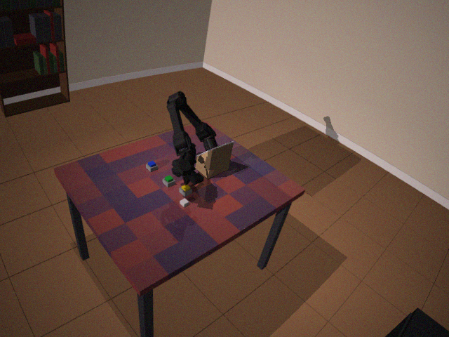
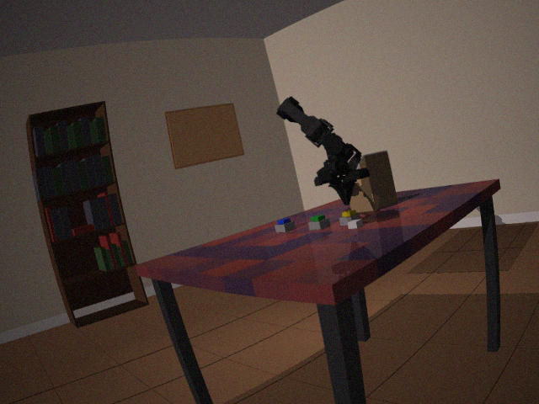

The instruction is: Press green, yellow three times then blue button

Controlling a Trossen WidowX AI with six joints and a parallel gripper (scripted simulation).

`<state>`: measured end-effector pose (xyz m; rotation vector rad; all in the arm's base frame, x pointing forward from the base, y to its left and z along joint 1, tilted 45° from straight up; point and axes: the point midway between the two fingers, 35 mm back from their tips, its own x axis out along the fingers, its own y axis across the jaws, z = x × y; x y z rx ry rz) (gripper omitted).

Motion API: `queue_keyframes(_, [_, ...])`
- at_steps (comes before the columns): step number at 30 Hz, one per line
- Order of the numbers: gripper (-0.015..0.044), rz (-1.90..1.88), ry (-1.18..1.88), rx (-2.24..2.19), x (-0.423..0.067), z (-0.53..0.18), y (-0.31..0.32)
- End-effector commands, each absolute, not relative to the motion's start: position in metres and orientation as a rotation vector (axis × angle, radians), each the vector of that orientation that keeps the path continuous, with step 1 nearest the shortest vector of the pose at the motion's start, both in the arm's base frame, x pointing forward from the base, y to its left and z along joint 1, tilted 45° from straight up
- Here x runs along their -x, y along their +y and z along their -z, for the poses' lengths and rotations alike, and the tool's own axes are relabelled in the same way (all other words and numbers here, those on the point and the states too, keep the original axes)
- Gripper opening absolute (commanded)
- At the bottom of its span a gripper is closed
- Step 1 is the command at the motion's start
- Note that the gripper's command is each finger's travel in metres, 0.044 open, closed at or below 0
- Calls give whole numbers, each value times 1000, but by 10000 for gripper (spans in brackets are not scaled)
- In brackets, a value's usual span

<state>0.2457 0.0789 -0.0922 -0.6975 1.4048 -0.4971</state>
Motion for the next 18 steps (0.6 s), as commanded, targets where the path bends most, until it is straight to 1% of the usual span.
queue_keyframes(1, [20, 499, 1416, 706, -244, 98, 72])
queue_keyframes(18, [20, 501, 1416, 707, -246, 112, 57])
